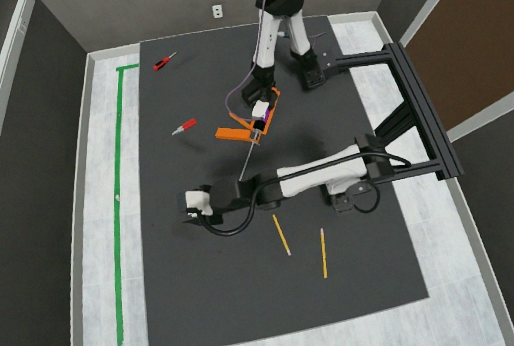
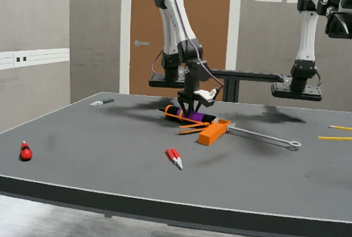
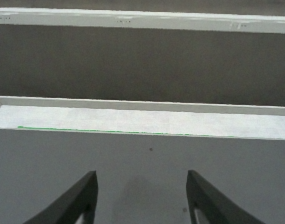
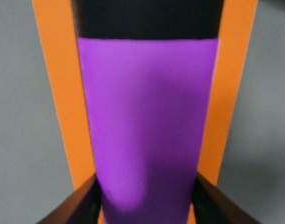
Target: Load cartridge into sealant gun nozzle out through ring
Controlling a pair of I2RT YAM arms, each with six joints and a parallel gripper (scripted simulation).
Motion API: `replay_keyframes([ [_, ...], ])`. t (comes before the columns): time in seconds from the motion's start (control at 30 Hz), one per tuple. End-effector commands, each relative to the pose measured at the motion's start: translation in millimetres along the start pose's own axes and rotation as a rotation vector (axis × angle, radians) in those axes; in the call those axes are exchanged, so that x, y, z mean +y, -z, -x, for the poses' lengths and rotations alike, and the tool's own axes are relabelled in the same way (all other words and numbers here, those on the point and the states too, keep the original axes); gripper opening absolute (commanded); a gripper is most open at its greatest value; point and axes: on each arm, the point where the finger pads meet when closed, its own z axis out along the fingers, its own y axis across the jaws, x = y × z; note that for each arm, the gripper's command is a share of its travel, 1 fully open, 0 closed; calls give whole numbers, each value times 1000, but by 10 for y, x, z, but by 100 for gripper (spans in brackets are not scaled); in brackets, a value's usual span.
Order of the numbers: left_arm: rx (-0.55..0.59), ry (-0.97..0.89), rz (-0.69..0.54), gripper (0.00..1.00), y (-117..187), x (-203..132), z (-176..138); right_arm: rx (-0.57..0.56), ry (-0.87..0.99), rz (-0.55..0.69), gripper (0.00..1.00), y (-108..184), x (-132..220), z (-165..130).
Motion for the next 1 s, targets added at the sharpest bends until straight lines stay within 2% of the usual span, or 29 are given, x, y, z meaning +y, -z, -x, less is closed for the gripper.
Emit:
replay_keyframes([
  [0.0,-28,10,-4,50,85,-26,169,45,3,11,0,-35,44,-130],
  [0.1,-28,10,-4,50,85,-26,169,54,4,14,0,-43,53,-149],
  [0.13,-28,10,-4,50,85,-26,169,22,0,7,72,-9,27,-59],
  [0.2,-28,10,-4,50,85,-26,169,-32,-19,-18,72,48,-60,80],
  [0.67,-28,10,-4,50,85,-26,169,-42,-13,-23,72,89,-66,121],
  [0.83,-28,10,-4,50,85,-26,169,-16,-9,-16,72,194,-44,59],
  [0.97,-28,10,-4,50,85,-26,169,-16,-11,-15,72,164,-39,45],
])
